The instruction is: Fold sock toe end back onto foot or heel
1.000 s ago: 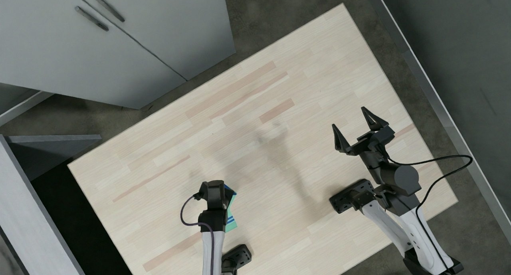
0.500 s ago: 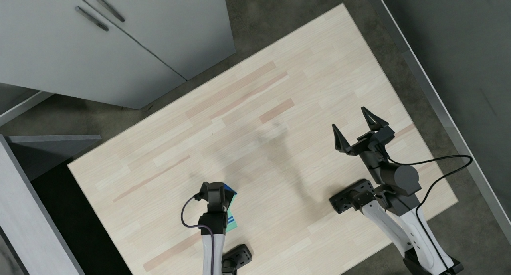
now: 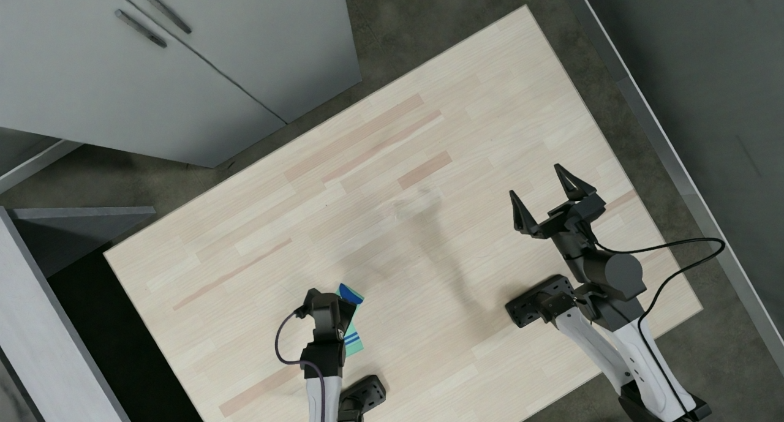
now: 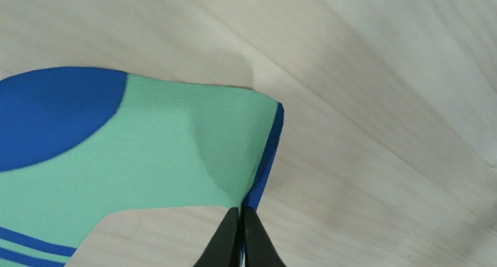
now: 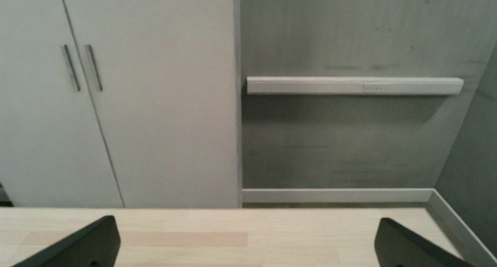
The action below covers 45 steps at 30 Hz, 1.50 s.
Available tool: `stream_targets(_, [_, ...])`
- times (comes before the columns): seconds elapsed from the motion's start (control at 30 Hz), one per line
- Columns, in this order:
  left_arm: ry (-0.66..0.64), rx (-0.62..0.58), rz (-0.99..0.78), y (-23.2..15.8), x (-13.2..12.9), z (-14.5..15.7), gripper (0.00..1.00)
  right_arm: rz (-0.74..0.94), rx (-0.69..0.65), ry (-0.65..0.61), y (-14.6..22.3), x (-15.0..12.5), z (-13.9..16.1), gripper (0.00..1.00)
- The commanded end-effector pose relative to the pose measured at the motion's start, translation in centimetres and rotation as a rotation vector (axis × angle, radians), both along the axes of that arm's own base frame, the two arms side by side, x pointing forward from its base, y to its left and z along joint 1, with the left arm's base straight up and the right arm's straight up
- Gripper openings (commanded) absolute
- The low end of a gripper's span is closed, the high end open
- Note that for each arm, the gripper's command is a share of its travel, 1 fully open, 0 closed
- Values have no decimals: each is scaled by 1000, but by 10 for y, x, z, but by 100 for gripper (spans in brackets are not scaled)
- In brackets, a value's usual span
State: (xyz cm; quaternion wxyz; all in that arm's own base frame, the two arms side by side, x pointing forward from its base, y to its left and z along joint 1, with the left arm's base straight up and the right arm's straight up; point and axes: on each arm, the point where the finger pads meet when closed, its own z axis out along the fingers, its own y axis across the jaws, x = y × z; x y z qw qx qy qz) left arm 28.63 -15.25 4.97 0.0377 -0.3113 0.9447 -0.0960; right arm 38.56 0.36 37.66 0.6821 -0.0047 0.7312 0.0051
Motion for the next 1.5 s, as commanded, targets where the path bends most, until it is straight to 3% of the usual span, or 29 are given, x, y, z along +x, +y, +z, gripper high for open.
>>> stream_targets(0.0, [-57,-48,15,-8,19,11,3,3,-4,-36,1,-3,14,100])
stream_targets(0.33, [-166,-167,-40,11,8,8,3,3,-4,-36,1,-3,14,100])
stream_targets(0.6, [-106,-132,-2,6,8,0,3,3,-4,-36,1,-3,14,100])
stream_targets(0.8, [-135,-131,5,9,12,8,3,3,-4,-36,1,-3,14,100])
stream_targets(0.93, [-196,-199,-38,19,4,0,3,3,-4,-36,1,-3,14,100])
stream_targets(1.03, [-146,-167,-6,25,-5,-5,3,3,-4,-36,1,-3,14,100])
stream_targets(1.07, [-217,-219,-48,21,4,-1,3,3,-4,-36,1,-3,14,100])
stream_targets(1.13, [-236,-239,-53,24,3,-4,3,3,-4,-36,1,-3,14,100])
stream_targets(1.2, [-179,-201,-18,27,-2,-9,3,3,-4,-36,1,-3,14,100])
stream_targets(1.47, [-195,-211,-28,21,5,-4,3,3,-4,-36,1,-3,14,100])
